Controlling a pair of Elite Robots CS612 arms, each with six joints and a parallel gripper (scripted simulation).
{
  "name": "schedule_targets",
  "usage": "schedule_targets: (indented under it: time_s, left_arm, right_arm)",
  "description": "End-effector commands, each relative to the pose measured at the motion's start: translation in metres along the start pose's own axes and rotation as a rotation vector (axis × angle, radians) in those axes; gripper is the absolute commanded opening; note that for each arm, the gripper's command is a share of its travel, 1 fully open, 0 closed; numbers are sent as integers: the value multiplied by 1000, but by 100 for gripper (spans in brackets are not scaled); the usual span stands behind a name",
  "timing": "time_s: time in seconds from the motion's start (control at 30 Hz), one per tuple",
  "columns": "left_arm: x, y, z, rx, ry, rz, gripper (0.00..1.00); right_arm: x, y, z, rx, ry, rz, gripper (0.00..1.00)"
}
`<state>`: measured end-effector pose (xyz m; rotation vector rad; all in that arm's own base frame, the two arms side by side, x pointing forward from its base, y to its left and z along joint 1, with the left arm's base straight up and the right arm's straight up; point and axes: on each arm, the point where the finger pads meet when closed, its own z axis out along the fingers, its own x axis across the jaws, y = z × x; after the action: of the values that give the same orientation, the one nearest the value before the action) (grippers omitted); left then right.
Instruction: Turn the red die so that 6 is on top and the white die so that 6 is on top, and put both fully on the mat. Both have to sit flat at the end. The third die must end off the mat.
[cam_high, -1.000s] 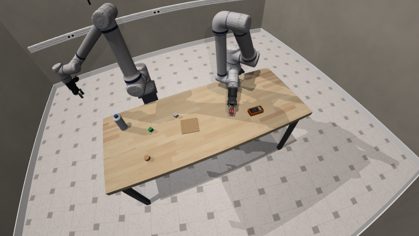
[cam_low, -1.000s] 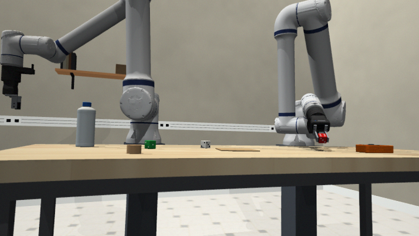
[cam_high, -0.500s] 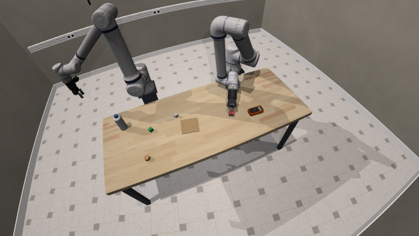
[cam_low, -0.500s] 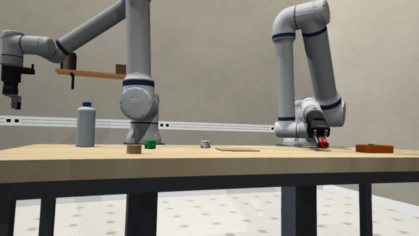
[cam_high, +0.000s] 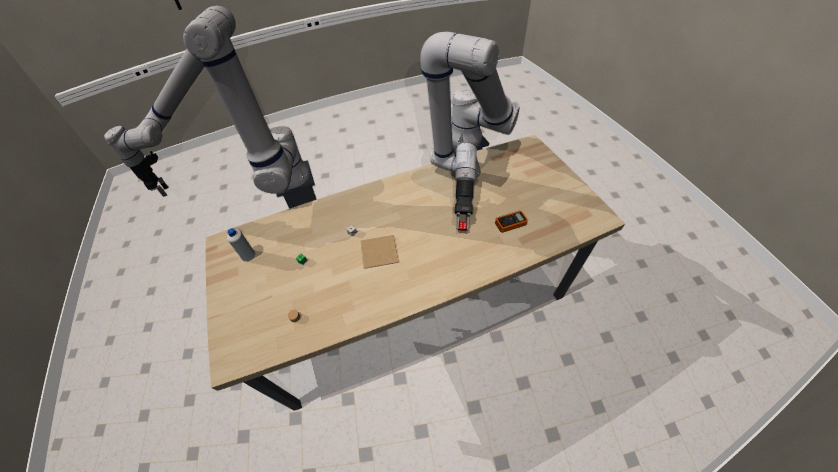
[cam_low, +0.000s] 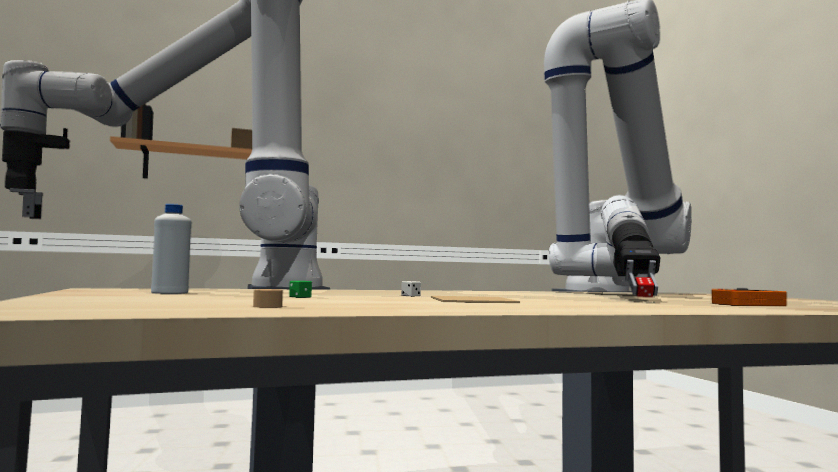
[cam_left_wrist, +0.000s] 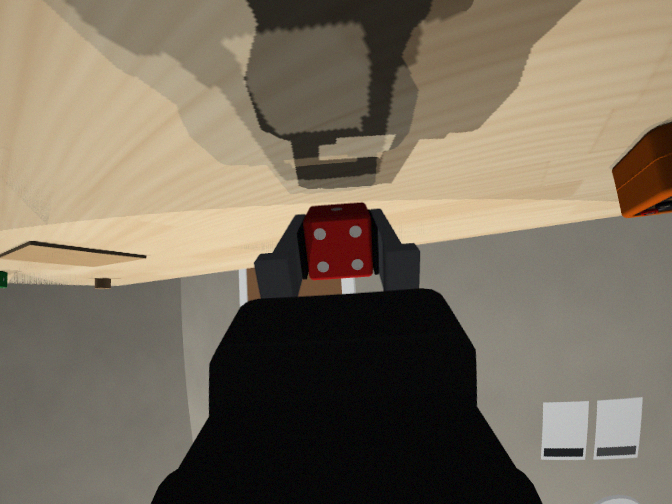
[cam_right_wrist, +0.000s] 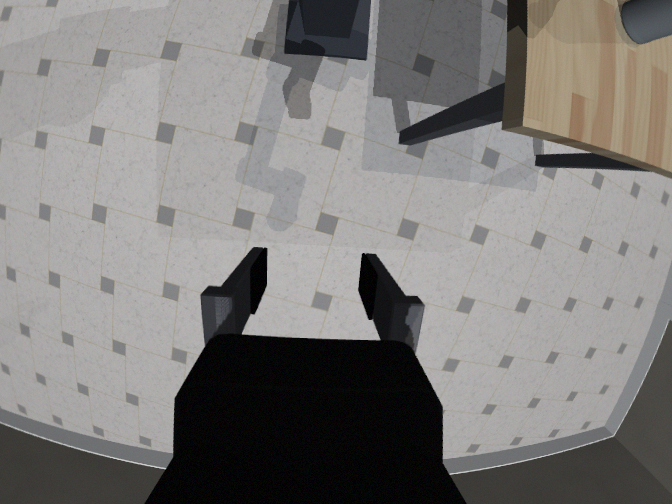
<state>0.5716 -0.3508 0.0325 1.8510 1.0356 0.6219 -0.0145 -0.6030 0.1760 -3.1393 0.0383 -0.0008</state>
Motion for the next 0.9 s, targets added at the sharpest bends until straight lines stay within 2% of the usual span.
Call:
schedule_targets:
  time_s: [0.0, 0.87]
  left_arm:
    - [0, 1, 0, -1, 0, 0, 57]
    - [0, -9, 5, -1, 0, 0, 57]
  right_arm:
    - [0, 1, -1, -2, 0, 0, 100]
    - [0, 1, -1, -2, 0, 0, 100]
